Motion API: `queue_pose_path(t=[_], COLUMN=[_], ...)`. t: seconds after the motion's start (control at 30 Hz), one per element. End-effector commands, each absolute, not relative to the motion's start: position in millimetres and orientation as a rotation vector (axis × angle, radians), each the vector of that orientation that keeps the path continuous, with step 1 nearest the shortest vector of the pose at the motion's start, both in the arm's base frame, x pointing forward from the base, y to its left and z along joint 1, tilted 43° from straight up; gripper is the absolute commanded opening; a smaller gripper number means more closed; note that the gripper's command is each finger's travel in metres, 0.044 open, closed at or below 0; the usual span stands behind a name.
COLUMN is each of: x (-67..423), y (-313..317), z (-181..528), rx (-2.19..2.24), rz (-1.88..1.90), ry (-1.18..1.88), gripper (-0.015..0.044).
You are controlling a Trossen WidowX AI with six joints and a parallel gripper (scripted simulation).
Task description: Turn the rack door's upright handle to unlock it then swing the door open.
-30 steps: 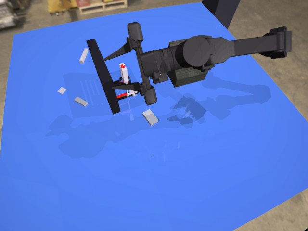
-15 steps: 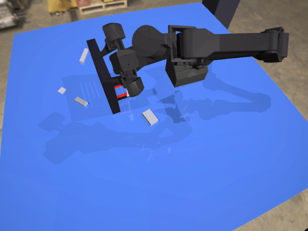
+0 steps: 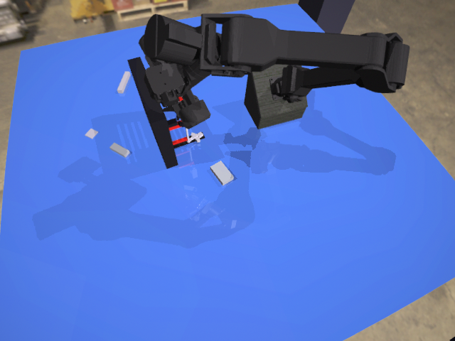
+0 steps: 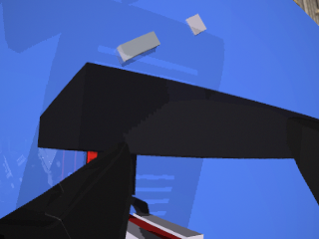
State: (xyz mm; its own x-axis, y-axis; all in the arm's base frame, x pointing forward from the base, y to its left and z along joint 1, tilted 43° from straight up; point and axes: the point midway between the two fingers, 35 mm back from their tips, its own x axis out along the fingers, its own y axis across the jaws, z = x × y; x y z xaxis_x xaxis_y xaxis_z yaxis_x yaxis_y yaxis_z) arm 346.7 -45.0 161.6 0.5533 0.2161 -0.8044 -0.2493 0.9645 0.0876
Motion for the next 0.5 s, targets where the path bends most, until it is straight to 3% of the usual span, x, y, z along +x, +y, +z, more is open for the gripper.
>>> queue_pose_path(t=[0.0, 0.47], x=[341, 319], y=[-49, -59], z=[147, 128], rx=[0.020, 0.268], rz=[0.341, 0.529], ry=[1.055, 1.293], gripper=[0.0297, 0.0297])
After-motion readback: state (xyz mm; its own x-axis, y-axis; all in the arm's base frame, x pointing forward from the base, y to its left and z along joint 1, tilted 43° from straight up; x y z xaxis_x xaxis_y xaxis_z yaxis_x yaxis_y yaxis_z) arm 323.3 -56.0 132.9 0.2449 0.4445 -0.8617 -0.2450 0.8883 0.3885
